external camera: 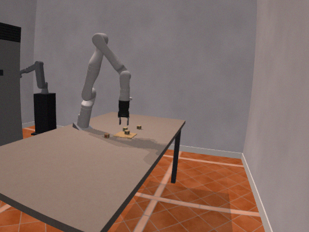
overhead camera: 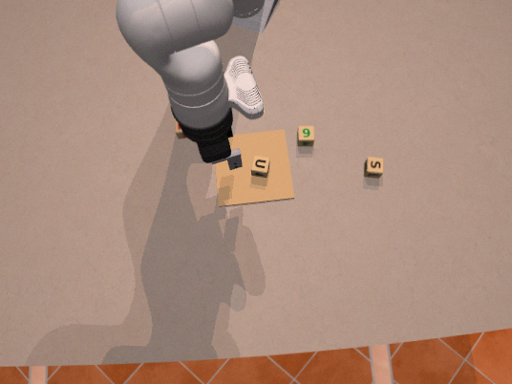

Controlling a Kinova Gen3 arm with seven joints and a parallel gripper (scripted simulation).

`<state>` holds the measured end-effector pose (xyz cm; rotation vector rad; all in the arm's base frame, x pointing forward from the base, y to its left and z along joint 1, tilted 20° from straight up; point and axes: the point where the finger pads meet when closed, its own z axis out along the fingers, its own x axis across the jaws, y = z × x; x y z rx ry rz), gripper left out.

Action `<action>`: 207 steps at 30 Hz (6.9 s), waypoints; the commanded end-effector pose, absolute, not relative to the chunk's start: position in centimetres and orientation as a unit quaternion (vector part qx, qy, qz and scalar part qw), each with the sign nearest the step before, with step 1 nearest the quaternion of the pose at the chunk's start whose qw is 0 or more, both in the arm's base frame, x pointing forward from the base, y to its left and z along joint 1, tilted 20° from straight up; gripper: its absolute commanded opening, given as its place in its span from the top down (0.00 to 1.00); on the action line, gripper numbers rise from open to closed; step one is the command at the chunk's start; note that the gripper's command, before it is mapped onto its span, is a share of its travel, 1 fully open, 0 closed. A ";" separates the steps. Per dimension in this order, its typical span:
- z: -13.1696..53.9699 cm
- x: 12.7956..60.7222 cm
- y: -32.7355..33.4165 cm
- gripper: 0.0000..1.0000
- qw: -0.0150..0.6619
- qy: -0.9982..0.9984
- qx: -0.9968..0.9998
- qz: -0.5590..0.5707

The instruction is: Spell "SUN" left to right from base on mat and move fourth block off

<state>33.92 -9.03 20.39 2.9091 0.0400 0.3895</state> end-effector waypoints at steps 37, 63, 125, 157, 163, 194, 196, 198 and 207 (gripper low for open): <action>19.7 23.7 -19.4 0.00 0.104 0.005 0.985 0.138; 19.7 23.7 -19.4 0.00 0.104 0.005 0.985 0.138; 22.1 40.2 15.9 0.00 0.162 0.547 0.820 0.056; 21.8 39.9 10.6 0.00 0.158 0.548 0.819 0.055; 21.1 38.0 2.0 0.00 0.156 0.536 0.828 0.057; 20.6 35.3 -4.2 0.00 0.160 0.520 0.837 0.063; 20.6 35.3 -4.2 0.00 0.160 0.520 0.837 0.063; 20.6 35.3 -4.2 0.00 0.160 0.520 0.837 0.063; 20.6 35.3 -4.2 0.00 0.160 0.520 0.837 0.063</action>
